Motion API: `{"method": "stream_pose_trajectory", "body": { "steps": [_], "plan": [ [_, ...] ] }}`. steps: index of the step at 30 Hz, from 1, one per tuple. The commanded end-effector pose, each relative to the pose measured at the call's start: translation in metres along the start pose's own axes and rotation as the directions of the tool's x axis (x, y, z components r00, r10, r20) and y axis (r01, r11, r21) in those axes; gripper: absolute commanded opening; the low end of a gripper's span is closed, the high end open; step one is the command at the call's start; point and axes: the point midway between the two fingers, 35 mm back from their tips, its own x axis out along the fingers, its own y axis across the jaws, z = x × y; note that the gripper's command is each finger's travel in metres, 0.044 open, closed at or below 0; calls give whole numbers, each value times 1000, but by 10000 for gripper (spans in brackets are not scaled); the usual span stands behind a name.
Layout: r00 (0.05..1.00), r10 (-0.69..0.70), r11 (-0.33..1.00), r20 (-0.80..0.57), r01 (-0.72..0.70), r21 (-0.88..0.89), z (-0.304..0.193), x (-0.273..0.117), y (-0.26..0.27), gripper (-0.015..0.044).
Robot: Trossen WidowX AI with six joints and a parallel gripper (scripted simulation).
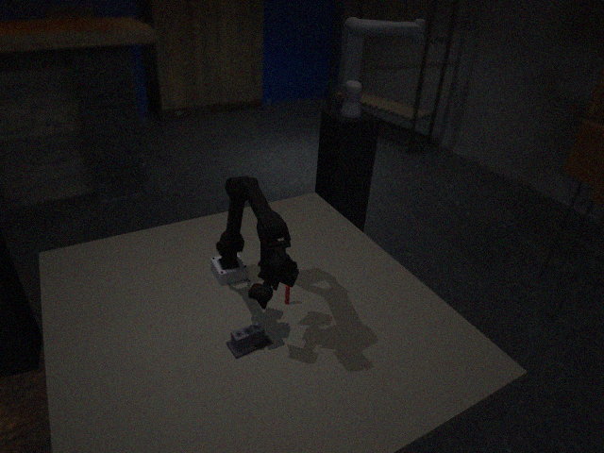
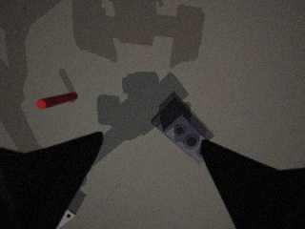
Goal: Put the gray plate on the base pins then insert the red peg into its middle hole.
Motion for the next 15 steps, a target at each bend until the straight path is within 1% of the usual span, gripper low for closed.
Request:
{"method": "stream_pose_trajectory", "body": {
  "steps": [1,7,15],
  "plan": [
    [1000,-7,790,-1,6,613,10,1,63,440],
    [1000,-10,618,1,5,786,12,2,86,440],
    [1000,-1,315,2,-1,949,11,3,111,440]
  ]
}}
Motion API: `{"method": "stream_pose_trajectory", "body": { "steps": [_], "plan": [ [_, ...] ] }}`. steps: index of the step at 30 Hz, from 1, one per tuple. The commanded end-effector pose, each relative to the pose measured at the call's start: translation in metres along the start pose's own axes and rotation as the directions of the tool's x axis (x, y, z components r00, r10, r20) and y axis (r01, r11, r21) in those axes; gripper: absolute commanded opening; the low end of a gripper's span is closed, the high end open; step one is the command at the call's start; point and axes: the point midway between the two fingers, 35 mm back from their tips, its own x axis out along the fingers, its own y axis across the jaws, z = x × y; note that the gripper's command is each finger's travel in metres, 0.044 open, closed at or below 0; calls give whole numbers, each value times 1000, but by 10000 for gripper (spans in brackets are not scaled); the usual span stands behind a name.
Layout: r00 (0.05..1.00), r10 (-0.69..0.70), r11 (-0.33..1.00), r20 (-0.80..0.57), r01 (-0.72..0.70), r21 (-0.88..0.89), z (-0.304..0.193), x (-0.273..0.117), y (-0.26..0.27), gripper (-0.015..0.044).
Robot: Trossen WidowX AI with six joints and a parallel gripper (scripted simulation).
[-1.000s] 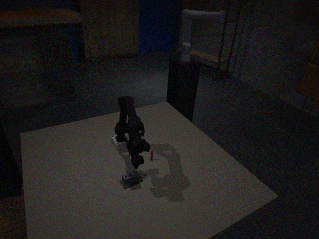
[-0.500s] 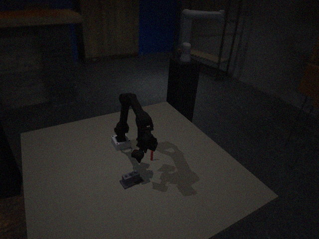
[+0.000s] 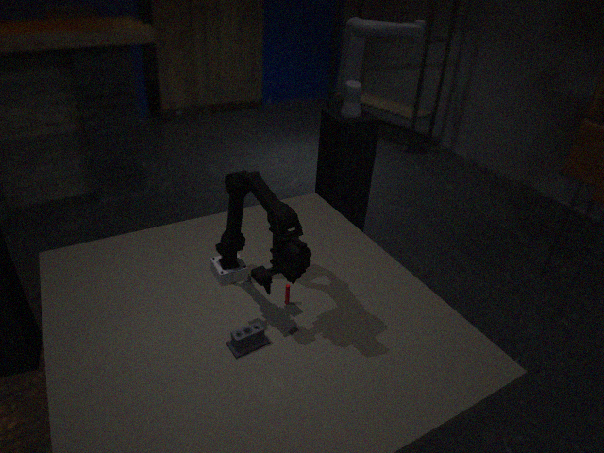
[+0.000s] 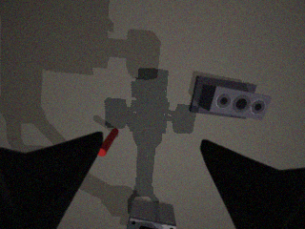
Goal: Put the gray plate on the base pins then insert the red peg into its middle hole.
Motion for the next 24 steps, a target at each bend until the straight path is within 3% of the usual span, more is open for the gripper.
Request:
{"method": "stream_pose_trajectory", "body": {
  "steps": [1,14,24],
  "plan": [
    [1000,-9,782,0,7,623,-36,4,44,440],
    [1000,1,341,-8,7,940,-60,7,69,440],
    [1000,1,328,-8,7,945,-61,7,70,440]
  ]
}}
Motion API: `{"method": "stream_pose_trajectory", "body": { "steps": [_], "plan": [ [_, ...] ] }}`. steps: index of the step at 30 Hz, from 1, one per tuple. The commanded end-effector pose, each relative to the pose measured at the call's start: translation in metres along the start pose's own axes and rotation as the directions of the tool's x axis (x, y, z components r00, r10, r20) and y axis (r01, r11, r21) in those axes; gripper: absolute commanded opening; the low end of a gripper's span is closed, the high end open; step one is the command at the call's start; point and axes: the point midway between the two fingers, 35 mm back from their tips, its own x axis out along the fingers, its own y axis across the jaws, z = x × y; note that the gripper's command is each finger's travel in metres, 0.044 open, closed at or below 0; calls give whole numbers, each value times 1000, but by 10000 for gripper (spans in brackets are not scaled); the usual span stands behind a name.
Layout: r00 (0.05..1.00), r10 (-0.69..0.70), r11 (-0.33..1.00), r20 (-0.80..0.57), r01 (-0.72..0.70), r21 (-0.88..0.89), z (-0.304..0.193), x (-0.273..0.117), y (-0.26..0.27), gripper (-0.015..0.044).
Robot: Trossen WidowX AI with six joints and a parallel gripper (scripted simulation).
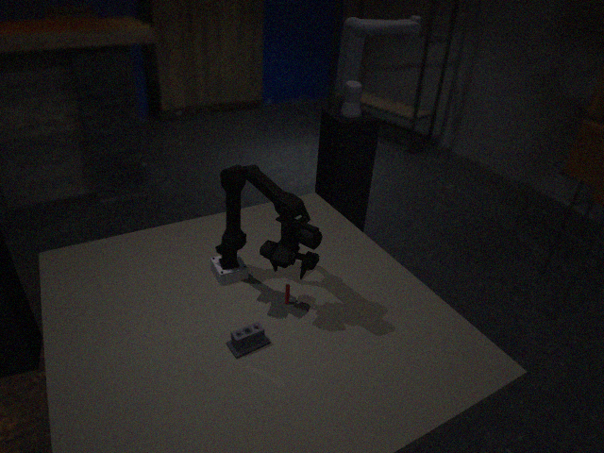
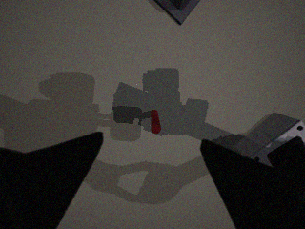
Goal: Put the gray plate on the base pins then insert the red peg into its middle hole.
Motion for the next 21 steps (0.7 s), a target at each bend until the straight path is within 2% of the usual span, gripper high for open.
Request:
{"method": "stream_pose_trajectory", "body": {
  "steps": [1,9,13,21],
  "plan": [
    [1000,-4,978,10,2,211,-13,3,-7,440],
    [1000,-4,978,9,2,211,-15,3,-8,440],
    [1000,-4,978,9,2,211,-15,28,-8,440],
    [1000,-4,978,9,2,211,-15,44,-8,440]
  ]
}}
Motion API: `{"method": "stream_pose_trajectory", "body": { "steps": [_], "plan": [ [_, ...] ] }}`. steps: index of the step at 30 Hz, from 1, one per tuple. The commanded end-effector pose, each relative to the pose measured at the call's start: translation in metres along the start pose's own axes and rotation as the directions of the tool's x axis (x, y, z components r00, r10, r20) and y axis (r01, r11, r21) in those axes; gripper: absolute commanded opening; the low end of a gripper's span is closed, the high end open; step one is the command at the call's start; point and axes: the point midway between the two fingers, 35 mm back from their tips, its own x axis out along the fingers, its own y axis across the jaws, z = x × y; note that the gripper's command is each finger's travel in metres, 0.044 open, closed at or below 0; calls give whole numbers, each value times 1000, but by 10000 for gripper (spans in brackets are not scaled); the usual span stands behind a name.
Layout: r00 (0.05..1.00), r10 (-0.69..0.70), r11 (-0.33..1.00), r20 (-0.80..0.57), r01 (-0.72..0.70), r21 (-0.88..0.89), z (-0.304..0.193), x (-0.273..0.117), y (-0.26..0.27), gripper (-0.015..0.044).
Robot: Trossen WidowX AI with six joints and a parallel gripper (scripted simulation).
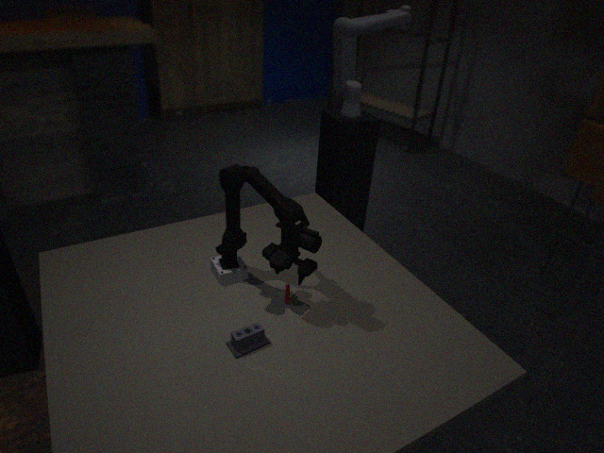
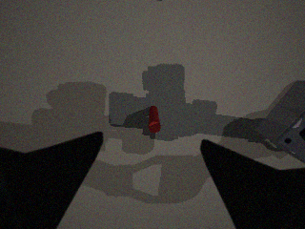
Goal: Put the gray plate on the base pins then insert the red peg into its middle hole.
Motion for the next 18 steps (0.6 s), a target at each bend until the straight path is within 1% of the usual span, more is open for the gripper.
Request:
{"method": "stream_pose_trajectory", "body": {
  "steps": [1,5,18],
  "plan": [
    [1000,-11,1000,6,10,7,1,14,-2,440],
    [1000,-10,1000,6,10,7,1,15,-2,440],
    [1000,-10,1000,6,10,7,1,36,-1,440]
  ]
}}
